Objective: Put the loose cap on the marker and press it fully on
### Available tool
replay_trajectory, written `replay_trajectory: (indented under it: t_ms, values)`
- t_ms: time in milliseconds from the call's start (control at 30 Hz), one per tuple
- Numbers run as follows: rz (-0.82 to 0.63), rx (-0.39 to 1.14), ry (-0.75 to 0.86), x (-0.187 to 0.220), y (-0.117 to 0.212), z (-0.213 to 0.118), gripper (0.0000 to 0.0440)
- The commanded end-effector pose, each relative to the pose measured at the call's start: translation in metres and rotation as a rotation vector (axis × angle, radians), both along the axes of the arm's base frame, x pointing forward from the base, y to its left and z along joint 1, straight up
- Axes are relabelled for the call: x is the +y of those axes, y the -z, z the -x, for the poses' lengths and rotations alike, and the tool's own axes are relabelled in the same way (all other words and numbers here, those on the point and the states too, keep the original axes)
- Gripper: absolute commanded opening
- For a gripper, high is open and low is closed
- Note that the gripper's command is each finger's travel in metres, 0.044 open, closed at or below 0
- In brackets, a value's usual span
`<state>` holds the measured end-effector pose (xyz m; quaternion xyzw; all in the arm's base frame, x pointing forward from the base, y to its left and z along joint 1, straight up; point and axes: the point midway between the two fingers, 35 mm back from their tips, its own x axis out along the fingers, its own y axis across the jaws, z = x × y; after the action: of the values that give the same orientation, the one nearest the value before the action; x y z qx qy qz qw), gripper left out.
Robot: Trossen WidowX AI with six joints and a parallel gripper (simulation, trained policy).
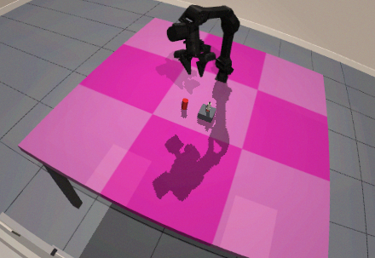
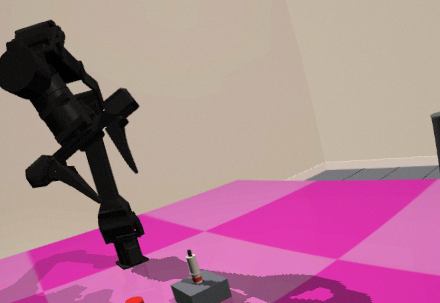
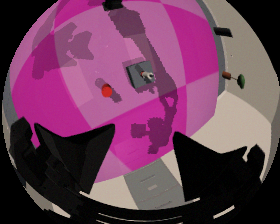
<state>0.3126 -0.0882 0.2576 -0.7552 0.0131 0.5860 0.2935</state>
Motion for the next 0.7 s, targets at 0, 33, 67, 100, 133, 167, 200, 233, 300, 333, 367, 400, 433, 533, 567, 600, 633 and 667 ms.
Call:
replay_trajectory:
  t_ms: [0,33,67,100,133,167,200,233,300,333,367,400,433,533,567,600,633,667]
  values:
    - [0.012,0.037,0.007,-0.008,0.01,-0.002,0.0312]
    - [0.015,0.045,0.009,-0.01,0.012,-0.002,0.0312]
    - [0.018,0.053,0.011,-0.012,0.014,-0.003,0.0312]
    - [0.022,0.061,0.012,-0.013,0.016,-0.003,0.0311]
    - [0.025,0.069,0.014,-0.015,0.018,-0.003,0.0311]
    - [0.028,0.076,0.015,-0.016,0.02,-0.004,0.0311]
    - [0.031,0.084,0.017,-0.018,0.023,-0.004,0.0311]
    - [0.035,0.092,0.018,-0.019,0.025,-0.004,0.031]
    - [0.041,0.107,0.02,-0.022,0.029,-0.005,0.031]
    - [0.045,0.115,0.02,-0.023,0.031,-0.005,0.031]
    - [0.048,0.122,0.021,-0.025,0.033,-0.006,0.031]
    - [0.052,0.129,0.022,-0.026,0.035,-0.006,0.0309]
    - [0.056,0.137,0.022,-0.027,0.037,-0.007,0.0309]
    - [0.067,0.158,0.022,-0.031,0.043,-0.008,0.0308]
    - [0.071,0.165,0.022,-0.032,0.045,-0.008,0.0308]
    - [0.075,0.172,0.022,-0.033,0.048,-0.009,0.0308]
    - [0.079,0.179,0.022,-0.035,0.05,-0.009,0.0307]
    - [0.083,0.186,0.021,-0.036,0.052,-0.01,0.0307]
